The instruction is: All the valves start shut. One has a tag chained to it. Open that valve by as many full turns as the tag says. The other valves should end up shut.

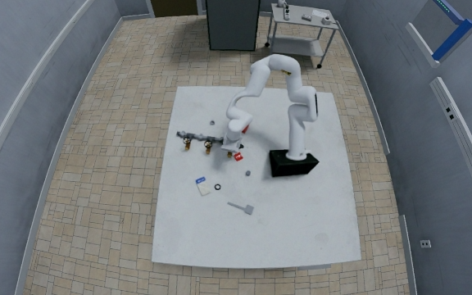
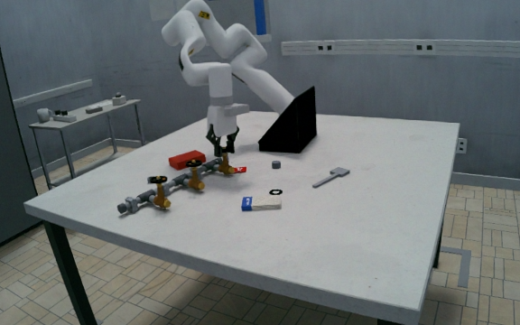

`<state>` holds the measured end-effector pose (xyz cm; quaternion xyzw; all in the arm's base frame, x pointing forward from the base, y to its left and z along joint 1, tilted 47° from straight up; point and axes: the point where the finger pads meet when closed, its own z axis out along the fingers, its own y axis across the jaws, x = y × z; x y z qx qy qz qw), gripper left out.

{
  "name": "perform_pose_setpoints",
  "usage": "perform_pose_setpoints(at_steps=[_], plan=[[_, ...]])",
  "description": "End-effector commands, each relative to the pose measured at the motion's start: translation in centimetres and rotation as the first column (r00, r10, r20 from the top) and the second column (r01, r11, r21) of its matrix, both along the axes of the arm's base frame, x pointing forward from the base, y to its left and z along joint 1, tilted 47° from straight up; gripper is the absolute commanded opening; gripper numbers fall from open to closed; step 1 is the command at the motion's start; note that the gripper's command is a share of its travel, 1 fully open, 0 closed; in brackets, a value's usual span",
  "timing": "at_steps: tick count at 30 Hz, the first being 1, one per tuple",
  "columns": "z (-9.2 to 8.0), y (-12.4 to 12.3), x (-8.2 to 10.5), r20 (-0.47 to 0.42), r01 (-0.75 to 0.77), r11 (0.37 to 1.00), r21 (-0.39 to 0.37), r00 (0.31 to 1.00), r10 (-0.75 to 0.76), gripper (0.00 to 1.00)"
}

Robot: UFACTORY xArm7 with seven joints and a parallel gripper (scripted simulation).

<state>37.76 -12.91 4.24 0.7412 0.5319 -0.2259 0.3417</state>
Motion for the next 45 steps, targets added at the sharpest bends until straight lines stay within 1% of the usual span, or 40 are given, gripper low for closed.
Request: perform_pose_setpoints(at_steps=[1, 6, 13, 14, 38, 45], plan=[[0.02, 0.18, 0.15, -0.051, -0.043, 0.999, 0.004, 0.998, 0.043, 0.00], [0.02, 0.18, 0.15, -0.080, -0.069, 0.998, 0.004, 0.994, 0.069, 0.00], [0.02, 0.18, 0.15, -0.085, -0.073, 0.997, 0.005, 0.994, 0.073, 0.00], [0.02, 0.18, 0.15, -0.085, -0.073, 0.997, 0.005, 0.994, 0.073, 1.00], [0.02, 0.18, 0.15, -0.084, -0.073, 0.997, 0.004, 0.994, 0.073, 1.00], [0.02, 0.18, 0.15, -0.062, -0.053, 0.999, 0.004, 0.997, 0.053, 1.00]])
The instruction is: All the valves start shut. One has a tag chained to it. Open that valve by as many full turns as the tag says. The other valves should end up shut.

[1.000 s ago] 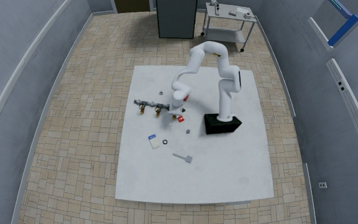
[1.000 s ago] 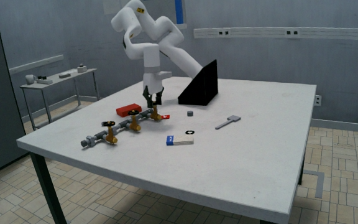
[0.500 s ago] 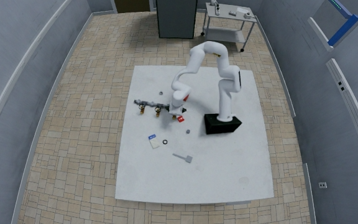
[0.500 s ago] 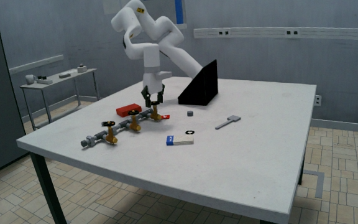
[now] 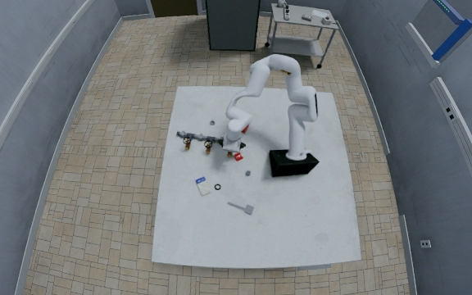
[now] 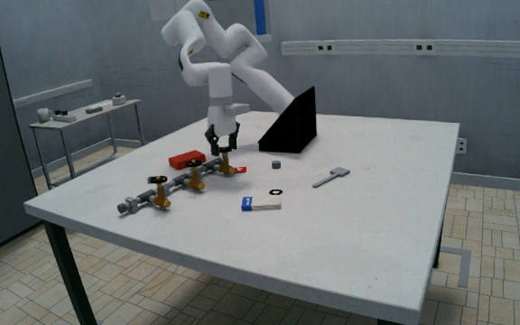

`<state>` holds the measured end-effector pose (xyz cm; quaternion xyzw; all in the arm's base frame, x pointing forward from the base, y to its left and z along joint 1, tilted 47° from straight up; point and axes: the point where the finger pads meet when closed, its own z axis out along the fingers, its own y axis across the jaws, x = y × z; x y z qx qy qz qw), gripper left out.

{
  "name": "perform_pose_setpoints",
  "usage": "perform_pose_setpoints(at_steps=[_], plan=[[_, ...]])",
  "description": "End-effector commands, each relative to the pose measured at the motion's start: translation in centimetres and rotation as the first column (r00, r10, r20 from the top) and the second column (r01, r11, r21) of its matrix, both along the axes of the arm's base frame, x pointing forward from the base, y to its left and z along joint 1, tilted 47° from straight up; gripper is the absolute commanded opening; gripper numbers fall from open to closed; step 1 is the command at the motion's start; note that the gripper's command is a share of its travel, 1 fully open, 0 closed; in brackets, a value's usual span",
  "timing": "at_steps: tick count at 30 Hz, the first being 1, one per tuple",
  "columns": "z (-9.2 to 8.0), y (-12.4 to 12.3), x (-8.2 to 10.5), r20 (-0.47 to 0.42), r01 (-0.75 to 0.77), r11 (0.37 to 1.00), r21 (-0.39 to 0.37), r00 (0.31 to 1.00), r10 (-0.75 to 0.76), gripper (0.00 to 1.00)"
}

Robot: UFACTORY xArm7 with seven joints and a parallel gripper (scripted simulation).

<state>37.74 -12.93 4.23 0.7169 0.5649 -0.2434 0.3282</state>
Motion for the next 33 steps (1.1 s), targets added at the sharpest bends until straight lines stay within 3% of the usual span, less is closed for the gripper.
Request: perform_pose_setpoints(at_steps=[1, 8, 14, 16, 23, 31, 33], plan=[[0.03, 0.19, 0.17, 0.022, 0.013, 1.000, 0.003, 1.000, -0.013, 1.00], [0.02, 0.19, 0.17, 0.171, 0.146, 0.989, 0.021, 0.974, -0.147, 1.00], [0.02, 0.19, 0.17, 0.391, 0.343, 0.935, 0.089, 0.851, -0.350, 1.00], [0.02, 0.19, 0.17, 0.391, 0.343, 0.935, 0.089, 0.851, -0.350, 1.00], [0.02, 0.19, 0.17, 0.624, 0.556, 0.790, 0.258, 0.528, -0.576, 1.00], [0.02, 0.19, 0.17, 0.717, 0.656, 0.574, 0.490, 0.070, -0.693, 1.00], [0.02, 0.19, 0.17, 0.717, 0.656, 0.574, 0.490, 0.070, -0.693, 1.00]])
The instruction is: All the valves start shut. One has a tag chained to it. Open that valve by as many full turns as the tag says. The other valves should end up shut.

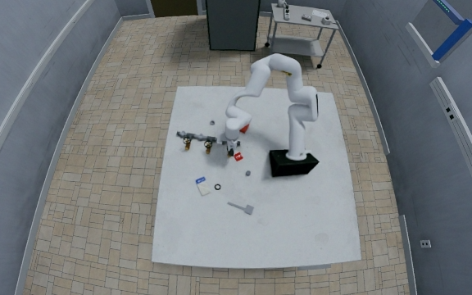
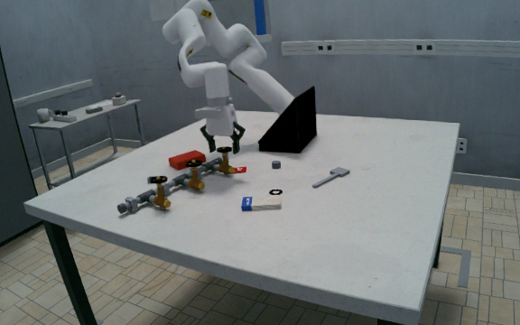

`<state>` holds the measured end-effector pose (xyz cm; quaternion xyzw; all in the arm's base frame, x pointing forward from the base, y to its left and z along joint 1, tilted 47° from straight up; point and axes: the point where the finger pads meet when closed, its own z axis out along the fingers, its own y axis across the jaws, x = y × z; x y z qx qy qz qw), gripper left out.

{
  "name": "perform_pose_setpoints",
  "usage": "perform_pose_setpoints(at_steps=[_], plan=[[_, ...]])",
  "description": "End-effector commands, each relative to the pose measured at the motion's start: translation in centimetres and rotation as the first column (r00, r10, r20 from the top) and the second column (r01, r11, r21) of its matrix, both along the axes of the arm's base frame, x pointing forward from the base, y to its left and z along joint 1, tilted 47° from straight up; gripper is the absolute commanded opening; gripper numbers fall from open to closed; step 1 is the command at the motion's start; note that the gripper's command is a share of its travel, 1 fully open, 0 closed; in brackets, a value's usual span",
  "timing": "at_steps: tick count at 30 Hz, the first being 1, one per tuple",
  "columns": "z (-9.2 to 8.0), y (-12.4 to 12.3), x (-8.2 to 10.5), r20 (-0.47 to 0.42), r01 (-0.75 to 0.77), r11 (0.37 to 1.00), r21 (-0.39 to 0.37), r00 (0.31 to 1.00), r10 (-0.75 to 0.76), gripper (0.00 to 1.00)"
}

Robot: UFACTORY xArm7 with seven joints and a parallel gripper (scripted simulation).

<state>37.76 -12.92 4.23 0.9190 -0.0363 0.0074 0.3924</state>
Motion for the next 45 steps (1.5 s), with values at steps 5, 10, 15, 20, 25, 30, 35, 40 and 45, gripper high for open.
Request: perform_pose_setpoints(at_steps=[5, 10, 15, 20, 25, 30, 35, 40, 45], plan=[[0.02, 0.18, 0.16, 0.345, 0.296, 0.954, 0.042, 0.892, -0.292, 1.00], [0.01, 0.18, 0.16, 0.520, 0.470, 0.873, 0.133, 0.717, -0.465, 1.00], [0.01, 0.17, 0.15, 0.650, 0.597, 0.761, 0.253, 0.478, -0.591, 1.00], [0.01, 0.17, 0.15, 0.723, 0.657, 0.659, 0.366, 0.245, -0.646, 1.00], [0.01, 0.17, 0.16, 0.754, 0.671, 0.577, 0.465, 0.041, -0.655, 1.00], [0.01, 0.17, 0.16, 0.754, 0.672, 0.568, 0.475, 0.021, -0.656, 1.00], [0.01, 0.17, 0.16, 0.754, 0.672, 0.568, 0.475, 0.021, -0.656, 0.00], [0.01, 0.17, 0.16, 0.754, 0.672, 0.568, 0.475, 0.021, -0.656, 0.00], [0.01, 0.17, 0.16, 0.754, 0.672, 0.568, 0.475, 0.021, -0.656, 0.00]])
